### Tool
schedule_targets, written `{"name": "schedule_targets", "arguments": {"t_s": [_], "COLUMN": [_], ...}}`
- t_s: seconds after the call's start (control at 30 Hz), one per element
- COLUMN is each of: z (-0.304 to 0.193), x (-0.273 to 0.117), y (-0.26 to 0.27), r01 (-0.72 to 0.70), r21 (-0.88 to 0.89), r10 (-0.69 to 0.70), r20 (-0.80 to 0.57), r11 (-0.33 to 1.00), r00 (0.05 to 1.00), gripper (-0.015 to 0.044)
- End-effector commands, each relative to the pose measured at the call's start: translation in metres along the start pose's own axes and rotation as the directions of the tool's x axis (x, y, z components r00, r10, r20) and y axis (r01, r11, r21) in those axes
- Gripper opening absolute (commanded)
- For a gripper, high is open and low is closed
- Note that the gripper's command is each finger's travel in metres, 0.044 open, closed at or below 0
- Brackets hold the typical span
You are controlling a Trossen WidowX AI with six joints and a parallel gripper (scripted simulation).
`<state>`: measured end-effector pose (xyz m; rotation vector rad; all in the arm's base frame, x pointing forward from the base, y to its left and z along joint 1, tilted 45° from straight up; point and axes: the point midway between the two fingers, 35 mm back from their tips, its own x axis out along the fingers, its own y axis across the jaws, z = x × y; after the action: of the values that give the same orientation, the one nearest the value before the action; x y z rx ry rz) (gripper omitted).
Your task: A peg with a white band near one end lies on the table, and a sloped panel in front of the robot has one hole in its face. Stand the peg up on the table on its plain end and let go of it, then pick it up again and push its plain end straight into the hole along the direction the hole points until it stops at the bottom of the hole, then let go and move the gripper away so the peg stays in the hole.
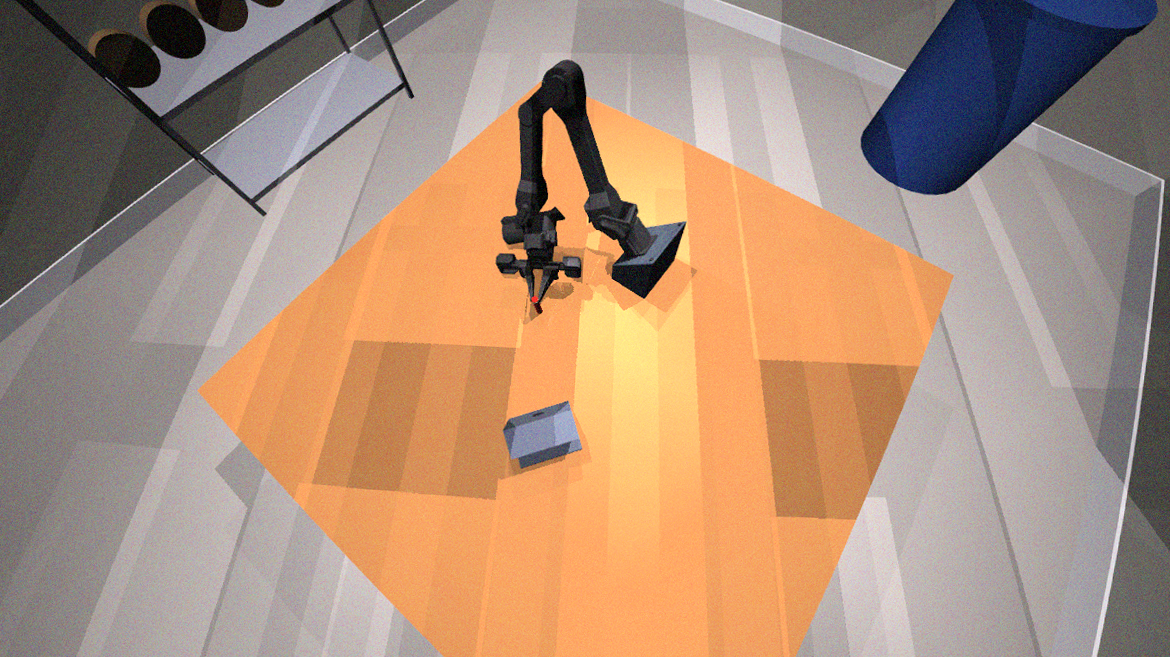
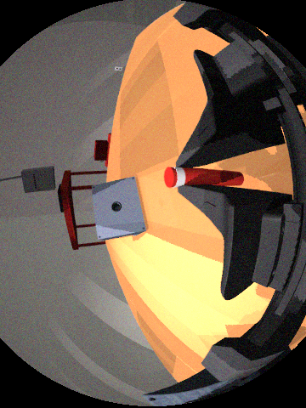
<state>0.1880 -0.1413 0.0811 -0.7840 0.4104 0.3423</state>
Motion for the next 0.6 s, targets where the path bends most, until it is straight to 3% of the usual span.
{"name": "schedule_targets", "arguments": {"t_s": [0.0,0.57], "z": [-0.0025,-0.0039], "x": [-0.0010,-0.0039], "y": [-0.0001,0.0007], "r01": [0.000,0.002], "r21": [0.000,-0.010], "r10": [0.000,-0.002], "r20": [-0.001,0.026], "r11": [1.000,1.000], "r00": [1.000,1.000], "gripper": [0.0051,0.0051]}}
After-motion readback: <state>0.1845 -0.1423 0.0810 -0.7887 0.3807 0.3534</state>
